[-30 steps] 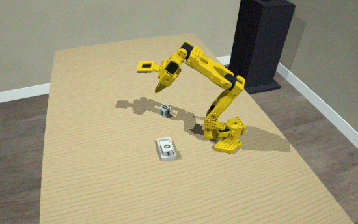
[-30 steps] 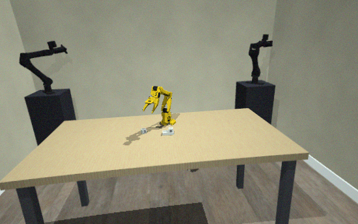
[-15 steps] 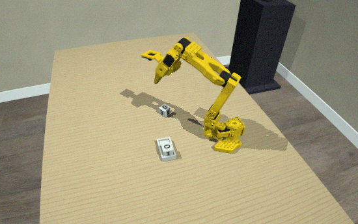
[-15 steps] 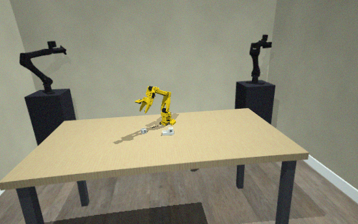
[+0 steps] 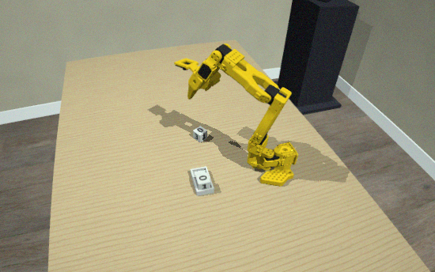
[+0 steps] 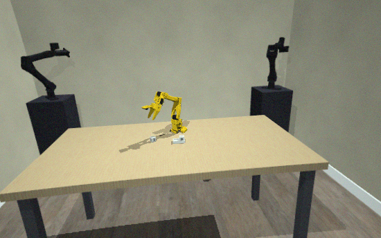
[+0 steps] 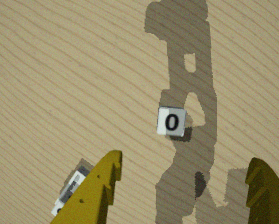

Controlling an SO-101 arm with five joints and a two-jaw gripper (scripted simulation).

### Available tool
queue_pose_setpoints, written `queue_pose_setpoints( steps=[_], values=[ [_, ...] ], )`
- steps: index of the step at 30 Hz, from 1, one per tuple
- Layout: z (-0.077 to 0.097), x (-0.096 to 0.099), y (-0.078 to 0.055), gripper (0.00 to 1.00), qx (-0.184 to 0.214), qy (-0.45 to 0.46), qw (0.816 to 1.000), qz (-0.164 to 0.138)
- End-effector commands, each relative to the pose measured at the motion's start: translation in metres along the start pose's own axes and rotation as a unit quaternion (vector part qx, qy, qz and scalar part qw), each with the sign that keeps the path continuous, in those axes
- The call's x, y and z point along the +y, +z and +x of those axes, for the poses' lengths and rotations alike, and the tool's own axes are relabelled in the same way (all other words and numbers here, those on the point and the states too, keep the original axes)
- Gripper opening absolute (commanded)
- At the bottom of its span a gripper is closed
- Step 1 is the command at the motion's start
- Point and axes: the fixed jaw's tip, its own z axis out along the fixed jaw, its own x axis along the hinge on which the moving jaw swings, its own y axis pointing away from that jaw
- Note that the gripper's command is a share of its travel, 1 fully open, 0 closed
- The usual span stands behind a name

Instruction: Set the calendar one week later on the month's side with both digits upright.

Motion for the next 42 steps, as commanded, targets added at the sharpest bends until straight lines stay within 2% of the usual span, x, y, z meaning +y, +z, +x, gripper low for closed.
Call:
queue_pose_setpoints(
  steps=[1, 7, 14, 16, 21, 25, 29, 42],
  values=[
    [-0.007, 0.0, -0.005, 0.35, -0.022, 0.008, 1.0, -0.003],
    [-0.004, -0.001, 0.006, 0.35, 0.008, 0.008, 1.0, 0.003],
    [0.012, -0.004, 0.041, 0.35, 0.1, 0.009, 0.995, 0.023],
    [0.012, -0.004, 0.041, 0.35, 0.1, 0.009, 0.995, 0.023],
    [0.028, -0.008, 0.065, 0.35, 0.17, 0.009, 0.985, 0.038],
    [0.037, -0.01, 0.077, 0.35, 0.207, 0.009, 0.977, 0.046],
    [0.041, -0.01, 0.081, 0.35, 0.22, 0.009, 0.974, 0.048],
    [0.041, -0.011, 0.081, 0.35, 0.22, 0.009, 0.974, 0.048]
  ],
)
